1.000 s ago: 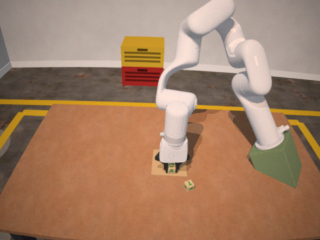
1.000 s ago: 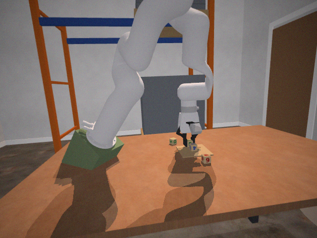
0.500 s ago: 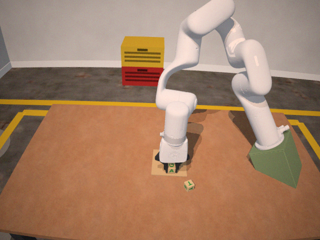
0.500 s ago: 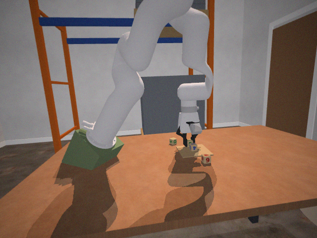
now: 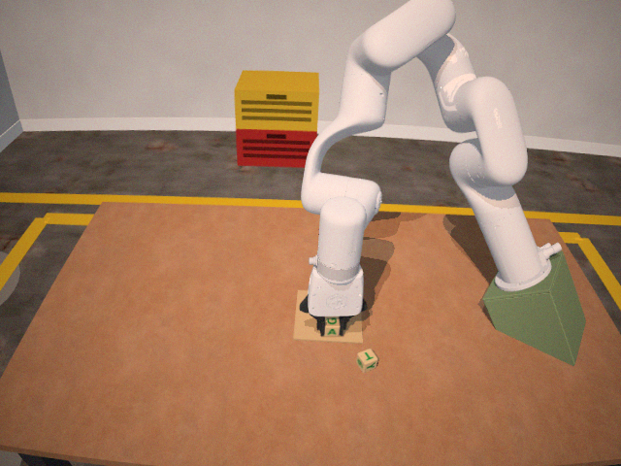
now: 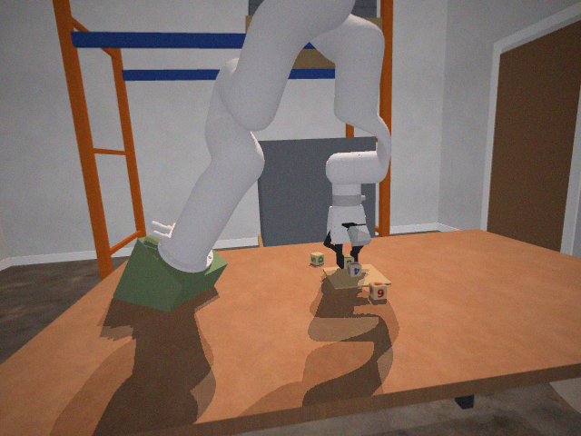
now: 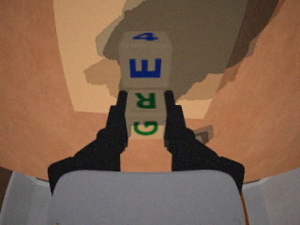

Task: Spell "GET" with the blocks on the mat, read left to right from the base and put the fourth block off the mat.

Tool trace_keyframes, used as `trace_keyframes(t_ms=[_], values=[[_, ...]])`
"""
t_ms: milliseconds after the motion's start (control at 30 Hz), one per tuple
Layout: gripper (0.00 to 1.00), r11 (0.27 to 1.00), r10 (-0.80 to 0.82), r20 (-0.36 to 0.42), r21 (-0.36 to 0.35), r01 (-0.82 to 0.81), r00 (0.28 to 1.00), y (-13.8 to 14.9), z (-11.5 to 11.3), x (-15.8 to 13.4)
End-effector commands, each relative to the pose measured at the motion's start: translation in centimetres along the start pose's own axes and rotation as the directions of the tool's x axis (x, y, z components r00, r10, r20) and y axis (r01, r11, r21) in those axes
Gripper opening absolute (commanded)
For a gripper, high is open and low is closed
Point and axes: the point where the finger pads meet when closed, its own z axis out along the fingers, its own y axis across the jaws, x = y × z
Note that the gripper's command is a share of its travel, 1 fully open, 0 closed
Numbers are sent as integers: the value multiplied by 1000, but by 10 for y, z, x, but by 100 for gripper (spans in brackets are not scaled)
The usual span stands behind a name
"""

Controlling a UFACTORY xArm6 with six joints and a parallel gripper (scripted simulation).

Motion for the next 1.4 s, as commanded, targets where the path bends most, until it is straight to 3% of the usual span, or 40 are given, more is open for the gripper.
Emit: trace_keyframes(t_ms=[0,1367], values=[[27,1000,1,1,2,-1,1000,-1,-1,0],[27,1000,1,1,2,-1,1000,-1,4,0]])
